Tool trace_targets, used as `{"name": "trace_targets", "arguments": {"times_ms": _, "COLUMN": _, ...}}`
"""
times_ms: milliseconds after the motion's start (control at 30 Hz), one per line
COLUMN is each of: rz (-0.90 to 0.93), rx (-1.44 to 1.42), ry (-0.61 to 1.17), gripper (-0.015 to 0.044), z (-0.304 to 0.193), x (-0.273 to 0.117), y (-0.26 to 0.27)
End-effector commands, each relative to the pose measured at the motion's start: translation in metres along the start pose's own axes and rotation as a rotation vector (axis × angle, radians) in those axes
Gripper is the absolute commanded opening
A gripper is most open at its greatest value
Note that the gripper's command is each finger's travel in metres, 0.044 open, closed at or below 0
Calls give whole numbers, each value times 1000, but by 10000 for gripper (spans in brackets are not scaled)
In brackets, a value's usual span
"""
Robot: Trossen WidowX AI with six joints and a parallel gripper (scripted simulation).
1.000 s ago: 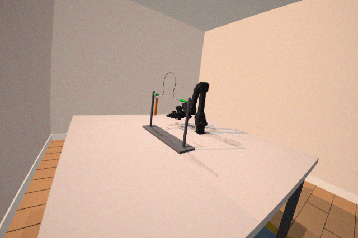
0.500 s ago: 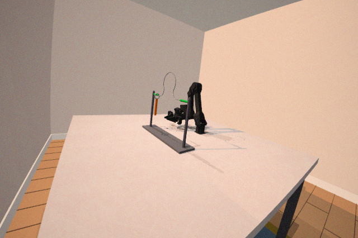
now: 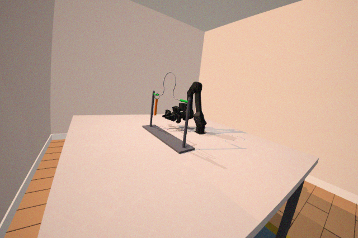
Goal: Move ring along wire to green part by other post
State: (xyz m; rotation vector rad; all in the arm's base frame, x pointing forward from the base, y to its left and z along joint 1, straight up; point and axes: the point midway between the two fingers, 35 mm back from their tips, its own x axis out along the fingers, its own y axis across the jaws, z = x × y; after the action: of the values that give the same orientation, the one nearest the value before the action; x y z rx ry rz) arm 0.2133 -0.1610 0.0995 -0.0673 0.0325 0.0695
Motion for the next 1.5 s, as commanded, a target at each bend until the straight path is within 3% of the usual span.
{"name": "trace_targets", "arguments": {"times_ms": 0, "rz": -7, "rx": 28, "ry": -22, "gripper": 160, "z": 21, "x": 19, "y": -3}}
{"name": "trace_targets", "arguments": {"times_ms": 1467, "rz": -10, "rx": 52, "ry": -46, "gripper": 160, "z": 38, "x": 82, "y": -5}}
